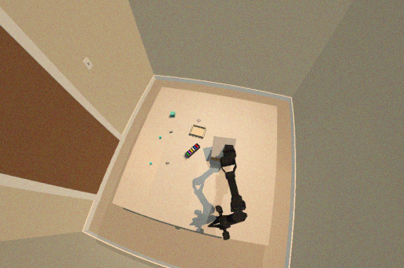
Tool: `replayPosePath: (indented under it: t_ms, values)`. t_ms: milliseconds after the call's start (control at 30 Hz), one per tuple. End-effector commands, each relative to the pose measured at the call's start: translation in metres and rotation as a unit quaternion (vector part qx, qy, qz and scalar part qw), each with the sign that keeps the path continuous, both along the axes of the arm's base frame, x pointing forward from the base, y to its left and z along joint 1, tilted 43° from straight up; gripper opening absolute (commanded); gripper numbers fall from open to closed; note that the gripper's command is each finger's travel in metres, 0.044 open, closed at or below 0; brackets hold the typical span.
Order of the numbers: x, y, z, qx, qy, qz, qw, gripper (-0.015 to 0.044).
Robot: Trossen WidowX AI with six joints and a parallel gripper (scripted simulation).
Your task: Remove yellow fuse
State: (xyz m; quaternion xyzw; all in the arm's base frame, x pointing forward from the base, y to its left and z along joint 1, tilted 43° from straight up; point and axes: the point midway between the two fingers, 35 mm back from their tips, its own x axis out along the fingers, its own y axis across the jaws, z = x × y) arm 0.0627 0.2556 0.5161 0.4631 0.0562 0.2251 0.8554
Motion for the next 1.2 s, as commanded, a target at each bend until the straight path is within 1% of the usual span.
replayPosePath:
  t_ms: [0, 67, 200, 333, 467, 567, 733, 867, 1000, 1167]
  values:
    - [0.001, 0.001, 0.000, -0.002, -0.003, -0.001, 1.000, 0.0026]
    - [0.007, 0.012, -0.003, -0.020, -0.028, -0.009, 0.999, 0.0074]
    - [0.033, 0.046, -0.016, -0.083, -0.092, -0.024, 0.992, 0.0074]
    - [0.067, 0.076, -0.040, -0.156, -0.133, -0.029, 0.978, 0.0074]
    - [0.109, 0.099, -0.074, -0.233, -0.150, -0.023, 0.961, 0.0074]
    - [0.144, 0.109, -0.105, -0.290, -0.147, -0.013, 0.946, 0.0074]
    - [0.206, 0.108, -0.167, -0.376, -0.109, 0.014, 0.920, 0.0074]
    - [0.252, 0.091, -0.223, -0.431, -0.053, 0.041, 0.900, 0.0074]
    - [0.290, 0.061, -0.279, -0.466, 0.022, 0.071, 0.882, 0.0074]
    - [0.324, 0.008, -0.345, -0.475, 0.134, 0.107, 0.863, 0.0074]
